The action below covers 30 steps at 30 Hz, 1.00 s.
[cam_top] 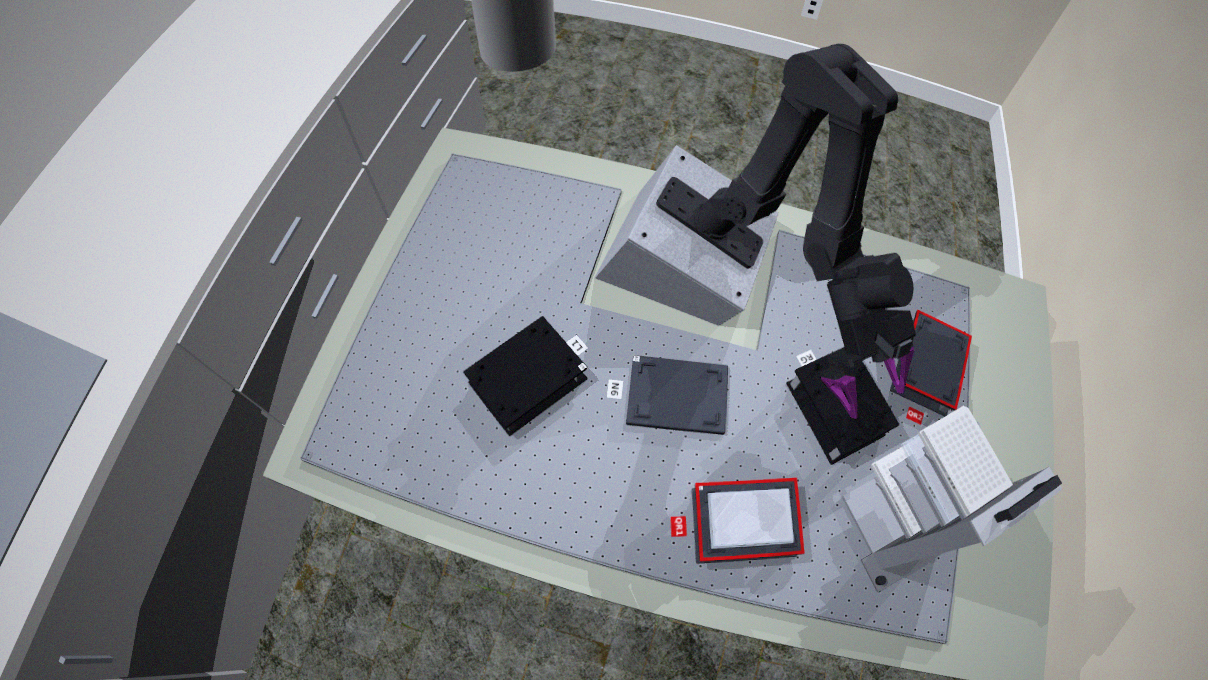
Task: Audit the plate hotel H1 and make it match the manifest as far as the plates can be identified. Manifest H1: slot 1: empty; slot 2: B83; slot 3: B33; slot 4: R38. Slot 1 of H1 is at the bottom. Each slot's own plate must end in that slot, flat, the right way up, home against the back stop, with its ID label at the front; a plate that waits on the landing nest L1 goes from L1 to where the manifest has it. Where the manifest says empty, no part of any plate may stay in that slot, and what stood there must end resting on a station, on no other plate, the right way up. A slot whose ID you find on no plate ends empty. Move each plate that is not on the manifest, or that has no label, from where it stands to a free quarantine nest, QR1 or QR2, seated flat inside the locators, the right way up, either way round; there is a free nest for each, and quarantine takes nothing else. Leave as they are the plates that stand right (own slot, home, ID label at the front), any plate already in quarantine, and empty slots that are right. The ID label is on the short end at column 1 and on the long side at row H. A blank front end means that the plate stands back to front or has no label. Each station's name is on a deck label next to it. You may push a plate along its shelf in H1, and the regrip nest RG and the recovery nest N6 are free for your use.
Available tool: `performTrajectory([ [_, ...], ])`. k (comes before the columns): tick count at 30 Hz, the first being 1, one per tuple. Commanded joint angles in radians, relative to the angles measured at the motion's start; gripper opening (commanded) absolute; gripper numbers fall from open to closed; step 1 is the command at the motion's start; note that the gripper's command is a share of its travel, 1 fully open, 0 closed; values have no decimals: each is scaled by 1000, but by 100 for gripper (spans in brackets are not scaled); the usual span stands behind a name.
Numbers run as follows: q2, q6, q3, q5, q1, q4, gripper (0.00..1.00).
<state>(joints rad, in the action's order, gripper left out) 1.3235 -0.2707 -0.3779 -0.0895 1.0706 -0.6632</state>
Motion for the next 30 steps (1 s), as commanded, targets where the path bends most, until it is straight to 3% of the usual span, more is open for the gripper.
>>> performTrajectory([
  [1, -44, -6, 19, -18, 5, -25, 100],
  [9, -83, -11, 56, -30, 10, -5, 100],
  [11, -88, -11, 19, -30, 9, -12, 100],
  [14, -89, -11, 19, -30, 9, -18, 100],
  [15, -85, -11, 62, -31, 19, -26, 100],
  [30, -29, -20, 139, -63, 55, -119, 100],
])
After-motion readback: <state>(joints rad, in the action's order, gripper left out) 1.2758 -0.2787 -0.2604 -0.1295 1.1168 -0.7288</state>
